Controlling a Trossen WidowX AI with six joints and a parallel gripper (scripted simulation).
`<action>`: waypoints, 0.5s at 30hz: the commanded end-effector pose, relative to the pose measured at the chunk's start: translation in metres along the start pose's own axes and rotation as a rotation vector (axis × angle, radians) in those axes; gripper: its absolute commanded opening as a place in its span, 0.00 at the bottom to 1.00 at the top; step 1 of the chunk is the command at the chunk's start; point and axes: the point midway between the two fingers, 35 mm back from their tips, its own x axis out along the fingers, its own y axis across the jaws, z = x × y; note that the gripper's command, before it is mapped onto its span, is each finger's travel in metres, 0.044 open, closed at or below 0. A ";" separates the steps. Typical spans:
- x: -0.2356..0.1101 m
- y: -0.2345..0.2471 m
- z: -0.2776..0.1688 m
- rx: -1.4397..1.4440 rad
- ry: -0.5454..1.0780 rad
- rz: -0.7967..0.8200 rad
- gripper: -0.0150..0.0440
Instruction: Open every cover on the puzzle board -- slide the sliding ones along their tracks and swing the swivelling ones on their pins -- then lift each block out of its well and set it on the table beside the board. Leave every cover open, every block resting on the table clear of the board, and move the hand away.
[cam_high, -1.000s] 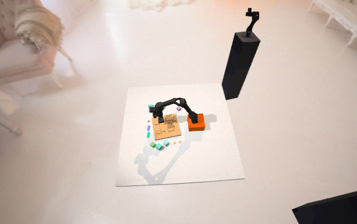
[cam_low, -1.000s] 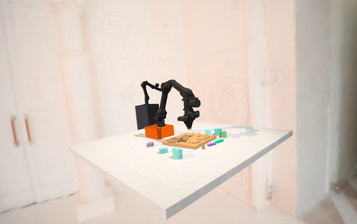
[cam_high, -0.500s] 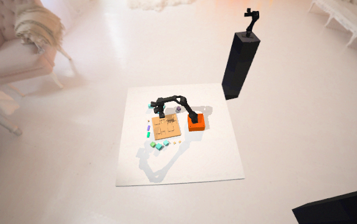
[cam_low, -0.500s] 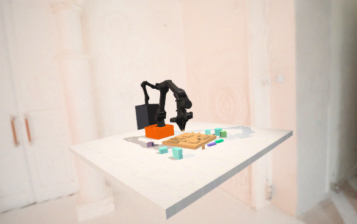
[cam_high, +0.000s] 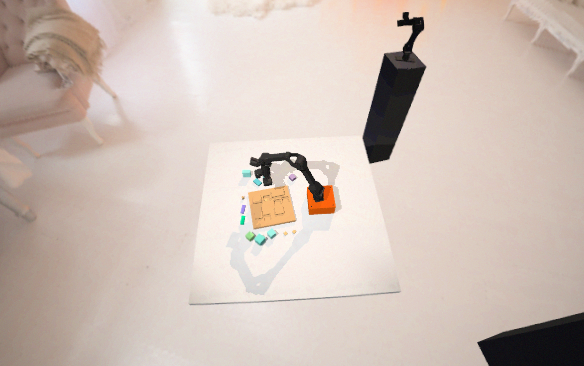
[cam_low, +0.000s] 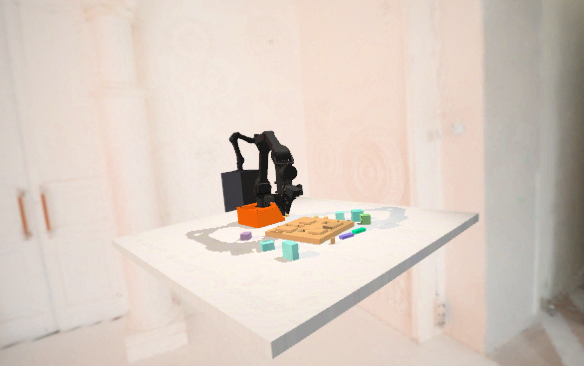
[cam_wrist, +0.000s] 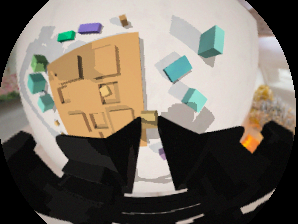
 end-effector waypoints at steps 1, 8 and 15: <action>0.000 -0.013 -0.008 -0.005 -0.001 0.003 0.39; 0.000 -0.036 -0.024 -0.005 0.000 0.001 0.39; -0.001 -0.058 -0.042 -0.005 0.002 -0.002 0.39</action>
